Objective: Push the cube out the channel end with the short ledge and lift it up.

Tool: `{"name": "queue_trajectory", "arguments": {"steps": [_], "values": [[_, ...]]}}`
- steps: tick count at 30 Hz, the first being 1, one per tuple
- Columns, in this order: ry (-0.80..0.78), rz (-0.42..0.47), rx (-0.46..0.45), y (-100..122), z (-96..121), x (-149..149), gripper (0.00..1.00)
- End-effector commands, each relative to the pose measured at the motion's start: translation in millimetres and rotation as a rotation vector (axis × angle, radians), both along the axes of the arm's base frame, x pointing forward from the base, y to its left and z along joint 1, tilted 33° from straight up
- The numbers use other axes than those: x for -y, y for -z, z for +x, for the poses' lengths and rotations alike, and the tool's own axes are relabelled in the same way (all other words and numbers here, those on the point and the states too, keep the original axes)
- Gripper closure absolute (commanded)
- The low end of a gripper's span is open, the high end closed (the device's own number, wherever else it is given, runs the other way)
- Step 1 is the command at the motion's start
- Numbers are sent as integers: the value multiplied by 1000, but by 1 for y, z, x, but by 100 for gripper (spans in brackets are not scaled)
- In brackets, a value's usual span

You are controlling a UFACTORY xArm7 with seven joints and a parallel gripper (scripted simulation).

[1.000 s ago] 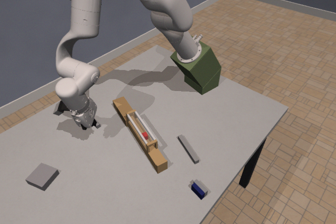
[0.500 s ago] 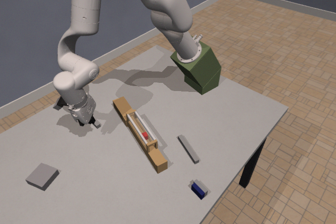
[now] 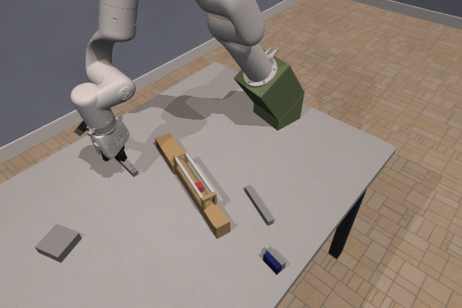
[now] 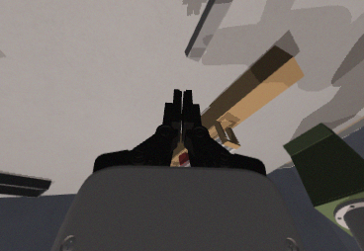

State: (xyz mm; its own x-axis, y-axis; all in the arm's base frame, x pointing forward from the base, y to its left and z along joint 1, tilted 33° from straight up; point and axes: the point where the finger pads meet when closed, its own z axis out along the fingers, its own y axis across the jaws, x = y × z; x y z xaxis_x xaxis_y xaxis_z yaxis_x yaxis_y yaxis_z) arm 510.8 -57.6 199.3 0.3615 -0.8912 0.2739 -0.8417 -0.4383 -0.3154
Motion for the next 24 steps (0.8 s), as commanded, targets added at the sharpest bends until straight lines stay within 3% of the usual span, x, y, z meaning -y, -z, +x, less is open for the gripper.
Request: {"name": "queue_trajectory", "arguments": {"steps": [1,4,7,11,24], "values": [[-4,12,9,-2,1,-1,100],[-4,12,9,-2,1,-1,100],[150,156,106,4,-12,48,100],[266,247,175,10,-26,81,100],[288,262,187,12,-29,87,100]]}}
